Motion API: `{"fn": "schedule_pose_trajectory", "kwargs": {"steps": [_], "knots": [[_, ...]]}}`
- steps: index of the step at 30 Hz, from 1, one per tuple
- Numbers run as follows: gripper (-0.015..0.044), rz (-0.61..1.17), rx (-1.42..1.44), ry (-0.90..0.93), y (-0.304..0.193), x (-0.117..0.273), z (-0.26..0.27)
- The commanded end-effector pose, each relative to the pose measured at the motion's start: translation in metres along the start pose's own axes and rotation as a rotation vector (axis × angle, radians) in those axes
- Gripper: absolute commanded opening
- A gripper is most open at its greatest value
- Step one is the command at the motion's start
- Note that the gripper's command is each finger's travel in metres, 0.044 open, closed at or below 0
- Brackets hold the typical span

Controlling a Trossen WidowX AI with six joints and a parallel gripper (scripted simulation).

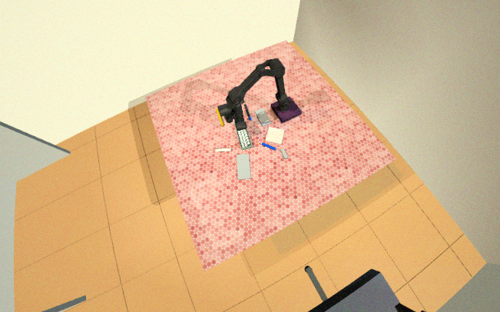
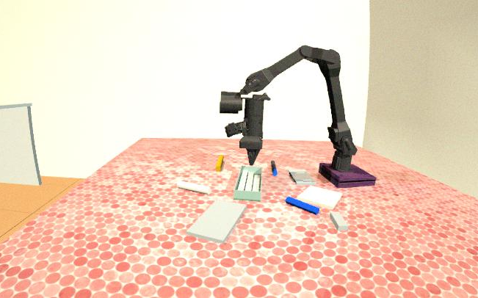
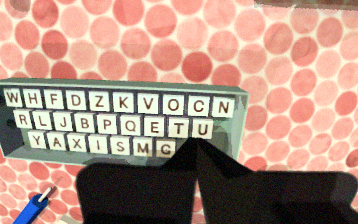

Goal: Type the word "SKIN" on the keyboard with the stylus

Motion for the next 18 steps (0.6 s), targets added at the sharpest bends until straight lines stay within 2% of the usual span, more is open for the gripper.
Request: {"fn": "schedule_pose_trajectory", "kwargs": {"steps": [1, 4, 18], "knots": [[0.0, 0.002, 0.006, -0.003, -0.006, -0.001, 0.007], [0.0, 0.003, 0.006, -0.001, -0.023, -0.001, 0.031], [0.0, 0.003, 0.006, 0.0, -0.021, -0.001, 0.042]]}}
Point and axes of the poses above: the point midway between the two fingers, 35 mm back from their tips, its own x axis back along the fingers, its own z axis across the jaws, y = z × x, the point moved 8 cm from there along x, back along the fingers, and after that the axes turned 14 degrees about x, right-handed, at the moved point
